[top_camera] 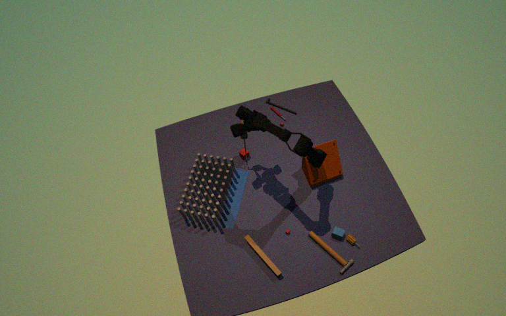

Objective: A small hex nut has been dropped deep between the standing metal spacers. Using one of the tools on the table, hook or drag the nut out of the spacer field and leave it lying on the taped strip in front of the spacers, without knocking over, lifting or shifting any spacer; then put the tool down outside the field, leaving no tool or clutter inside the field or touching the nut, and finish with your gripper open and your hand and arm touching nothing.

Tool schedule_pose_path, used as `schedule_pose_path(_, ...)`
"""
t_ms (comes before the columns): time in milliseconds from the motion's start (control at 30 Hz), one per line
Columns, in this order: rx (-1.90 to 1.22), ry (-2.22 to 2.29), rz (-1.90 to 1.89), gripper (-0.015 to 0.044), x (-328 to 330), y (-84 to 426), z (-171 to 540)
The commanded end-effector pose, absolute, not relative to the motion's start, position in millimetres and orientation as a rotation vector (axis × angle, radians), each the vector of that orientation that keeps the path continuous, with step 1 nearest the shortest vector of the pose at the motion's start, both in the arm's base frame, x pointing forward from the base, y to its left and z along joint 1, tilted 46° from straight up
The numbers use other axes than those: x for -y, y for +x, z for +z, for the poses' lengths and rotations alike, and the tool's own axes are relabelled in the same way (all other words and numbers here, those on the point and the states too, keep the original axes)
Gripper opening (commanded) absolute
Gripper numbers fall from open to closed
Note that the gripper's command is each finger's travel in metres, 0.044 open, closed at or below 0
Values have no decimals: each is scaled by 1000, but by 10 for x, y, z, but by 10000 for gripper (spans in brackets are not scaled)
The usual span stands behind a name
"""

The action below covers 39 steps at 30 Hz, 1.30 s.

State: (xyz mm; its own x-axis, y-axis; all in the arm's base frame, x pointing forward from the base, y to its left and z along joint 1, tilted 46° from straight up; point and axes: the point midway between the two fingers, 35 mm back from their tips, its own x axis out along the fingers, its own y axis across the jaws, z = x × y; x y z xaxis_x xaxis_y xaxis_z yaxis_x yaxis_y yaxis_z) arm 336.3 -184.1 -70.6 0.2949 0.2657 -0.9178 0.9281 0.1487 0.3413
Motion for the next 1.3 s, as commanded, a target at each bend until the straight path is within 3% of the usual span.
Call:
schedule_pose_path(0,-1173,1500,-788,0,1933,3353,-779)
schedule_pose_path(1267,-689,2622,-1558,0,2401,3117,-1495)
